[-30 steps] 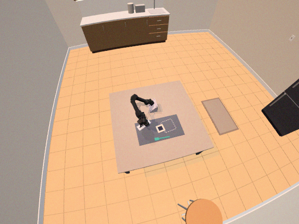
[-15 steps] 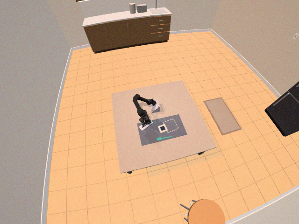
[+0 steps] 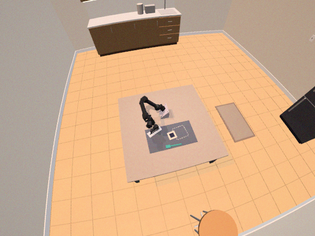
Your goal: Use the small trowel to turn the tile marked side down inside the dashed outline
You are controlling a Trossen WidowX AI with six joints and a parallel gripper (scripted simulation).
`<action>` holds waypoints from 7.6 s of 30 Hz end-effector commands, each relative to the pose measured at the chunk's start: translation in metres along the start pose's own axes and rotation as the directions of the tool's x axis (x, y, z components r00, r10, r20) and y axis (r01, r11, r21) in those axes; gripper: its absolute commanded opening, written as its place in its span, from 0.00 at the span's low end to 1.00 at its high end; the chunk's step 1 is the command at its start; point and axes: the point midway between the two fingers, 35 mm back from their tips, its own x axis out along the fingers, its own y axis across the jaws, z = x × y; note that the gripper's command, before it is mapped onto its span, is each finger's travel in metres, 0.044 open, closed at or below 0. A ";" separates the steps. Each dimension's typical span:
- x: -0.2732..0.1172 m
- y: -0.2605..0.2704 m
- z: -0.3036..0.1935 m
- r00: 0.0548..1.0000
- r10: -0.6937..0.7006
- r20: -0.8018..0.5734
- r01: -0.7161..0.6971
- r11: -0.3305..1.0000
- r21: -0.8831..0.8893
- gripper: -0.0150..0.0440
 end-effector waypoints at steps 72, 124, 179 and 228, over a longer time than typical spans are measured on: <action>0.056 0.008 0.007 0.779 0.619 0.104 -0.595 0.781 -0.188 0.67; 0.001 0.031 0.000 0.778 0.616 0.124 -0.592 0.785 -0.182 0.25; 0.047 0.167 0.005 0.710 0.599 0.370 -0.616 0.783 -0.085 0.25; 0.087 0.164 -0.032 0.711 0.599 0.369 -0.616 0.783 -0.085 0.25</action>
